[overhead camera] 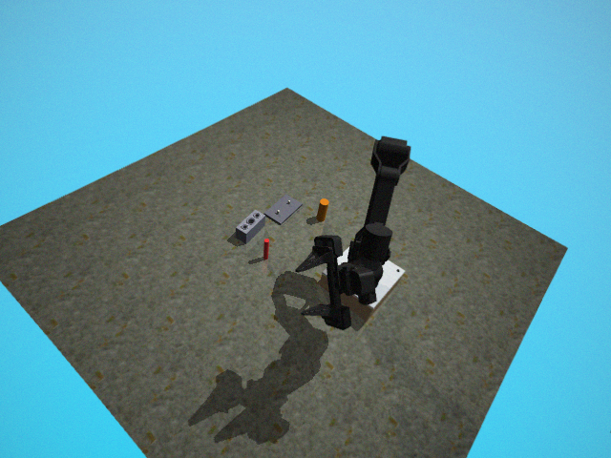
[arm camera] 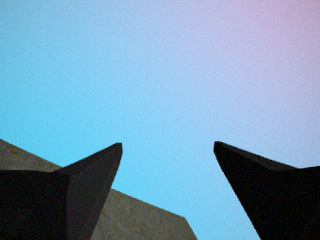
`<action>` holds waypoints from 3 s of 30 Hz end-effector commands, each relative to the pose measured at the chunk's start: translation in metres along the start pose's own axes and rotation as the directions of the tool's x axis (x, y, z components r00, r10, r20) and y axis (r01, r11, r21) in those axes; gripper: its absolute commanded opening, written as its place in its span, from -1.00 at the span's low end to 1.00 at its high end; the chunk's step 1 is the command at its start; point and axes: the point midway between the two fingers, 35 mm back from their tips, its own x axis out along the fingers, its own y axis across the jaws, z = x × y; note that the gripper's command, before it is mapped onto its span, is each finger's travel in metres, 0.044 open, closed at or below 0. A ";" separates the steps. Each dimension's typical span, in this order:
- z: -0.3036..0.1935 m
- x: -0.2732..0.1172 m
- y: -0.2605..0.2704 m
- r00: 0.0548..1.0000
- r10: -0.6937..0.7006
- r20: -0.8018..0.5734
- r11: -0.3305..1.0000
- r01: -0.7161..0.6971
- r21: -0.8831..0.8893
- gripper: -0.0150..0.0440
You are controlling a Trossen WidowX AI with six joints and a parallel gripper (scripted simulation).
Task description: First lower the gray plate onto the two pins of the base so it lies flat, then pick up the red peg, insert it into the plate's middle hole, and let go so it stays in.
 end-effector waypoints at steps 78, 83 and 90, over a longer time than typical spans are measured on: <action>-0.415 -0.115 -0.163 -0.228 0.675 -0.702 -0.575 0.433 -0.694 1.00; -0.420 -0.117 -0.158 -0.228 0.675 -0.702 -0.575 0.433 -0.694 1.00; -0.427 -0.118 -0.152 -0.228 0.675 -0.702 -0.575 0.433 -0.694 1.00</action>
